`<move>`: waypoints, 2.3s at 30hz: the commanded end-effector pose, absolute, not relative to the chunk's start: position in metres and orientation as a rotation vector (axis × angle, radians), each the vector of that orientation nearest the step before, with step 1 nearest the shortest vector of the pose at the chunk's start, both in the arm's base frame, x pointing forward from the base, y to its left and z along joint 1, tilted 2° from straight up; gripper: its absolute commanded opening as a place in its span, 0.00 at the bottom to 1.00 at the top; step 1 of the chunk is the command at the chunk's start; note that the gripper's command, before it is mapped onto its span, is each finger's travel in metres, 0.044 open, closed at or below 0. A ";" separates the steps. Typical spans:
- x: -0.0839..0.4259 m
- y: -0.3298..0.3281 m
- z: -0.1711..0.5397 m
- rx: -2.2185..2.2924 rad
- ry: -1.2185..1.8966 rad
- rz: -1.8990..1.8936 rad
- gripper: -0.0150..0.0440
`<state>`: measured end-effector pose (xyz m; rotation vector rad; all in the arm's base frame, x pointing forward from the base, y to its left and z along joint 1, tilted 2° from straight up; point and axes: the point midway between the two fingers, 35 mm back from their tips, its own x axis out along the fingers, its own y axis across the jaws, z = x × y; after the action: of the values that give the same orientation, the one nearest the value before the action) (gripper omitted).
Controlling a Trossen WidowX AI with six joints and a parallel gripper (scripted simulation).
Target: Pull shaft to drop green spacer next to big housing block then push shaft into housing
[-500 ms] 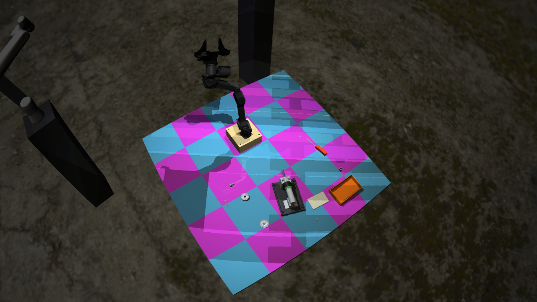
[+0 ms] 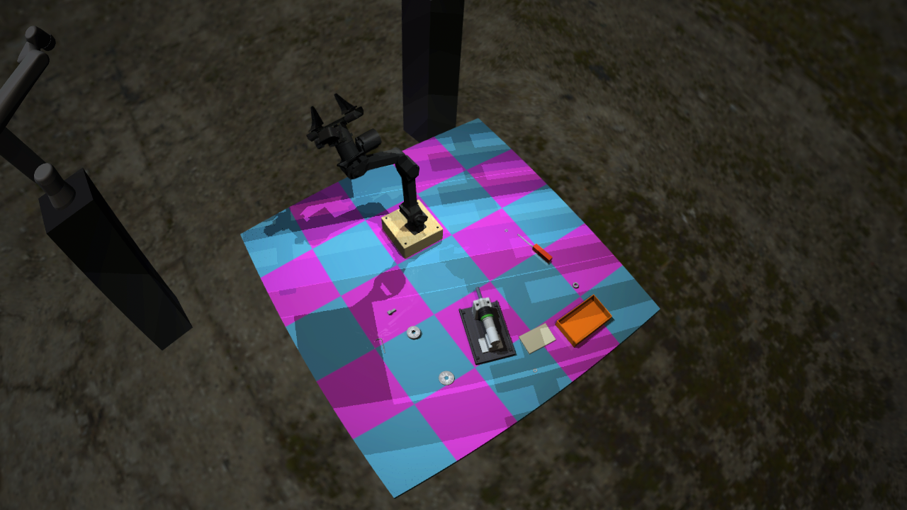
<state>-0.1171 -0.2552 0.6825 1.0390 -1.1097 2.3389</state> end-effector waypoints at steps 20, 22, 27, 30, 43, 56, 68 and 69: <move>0.155 -0.394 0.506 2.144 -1.823 1.995 1.00; 0.184 -0.391 0.485 2.264 -1.856 1.898 1.00; 0.253 -0.369 0.428 2.561 -1.898 1.610 1.00; 0.290 -0.348 0.393 2.728 -1.891 1.407 1.00; 0.389 -0.205 0.234 3.234 -1.585 0.377 1.00; 0.373 -0.043 0.087 3.233 -0.965 -0.579 1.00; 0.332 0.004 0.043 3.120 -0.733 -0.828 1.00; 0.332 0.004 0.043 3.120 -0.733 -0.828 1.00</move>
<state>0.3358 0.0036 0.0456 3.1278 -0.7269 -0.8178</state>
